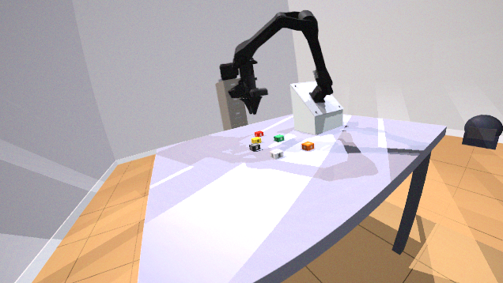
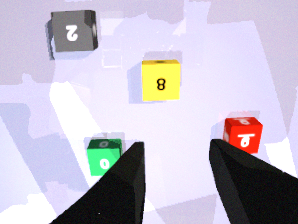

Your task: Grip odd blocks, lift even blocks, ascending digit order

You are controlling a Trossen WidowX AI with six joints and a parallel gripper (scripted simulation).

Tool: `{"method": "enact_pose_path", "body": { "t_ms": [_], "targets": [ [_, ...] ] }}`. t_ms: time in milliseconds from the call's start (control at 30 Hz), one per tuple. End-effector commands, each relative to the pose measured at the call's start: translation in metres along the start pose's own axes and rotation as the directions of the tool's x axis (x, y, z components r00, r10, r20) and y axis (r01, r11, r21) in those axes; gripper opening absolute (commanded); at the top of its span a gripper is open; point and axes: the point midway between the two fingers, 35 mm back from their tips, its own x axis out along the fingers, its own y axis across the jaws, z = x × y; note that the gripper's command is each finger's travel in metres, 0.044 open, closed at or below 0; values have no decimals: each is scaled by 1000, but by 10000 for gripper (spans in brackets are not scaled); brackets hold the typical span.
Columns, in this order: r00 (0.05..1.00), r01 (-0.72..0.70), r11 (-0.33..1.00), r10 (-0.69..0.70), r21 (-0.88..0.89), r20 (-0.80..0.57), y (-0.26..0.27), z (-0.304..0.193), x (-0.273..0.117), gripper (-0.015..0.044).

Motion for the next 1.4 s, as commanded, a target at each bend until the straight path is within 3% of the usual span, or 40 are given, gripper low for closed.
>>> {"method": "enact_pose_path", "body": {
  "t_ms": [0, 167, 400, 633, 700, 833, 1000, 1367],
  "targets": [
    [1000, 2, 1000, -2, -4, -6, 0, -1, -2, 120],
    [1000, 3, 1000, -3, -4, -6, -3, -2, -2, 120],
    [1000, 10, 1000, -10, -3, -7, -89, -61, -4, 120],
    [1000, 10, 1000, -10, -3, -8, -91, -63, -4, 120],
    [1000, 10, 1000, -10, -3, -7, -92, -62, 10, 172],
    [1000, 6, 1000, -6, -4, -7, -91, -63, 75, 278],
    [1000, 6, 1000, -6, -4, -7, -90, -63, 78, 400],
    [1000, 5, 1000, -5, -4, -7, -91, -63, 90, 400]
  ]
}}
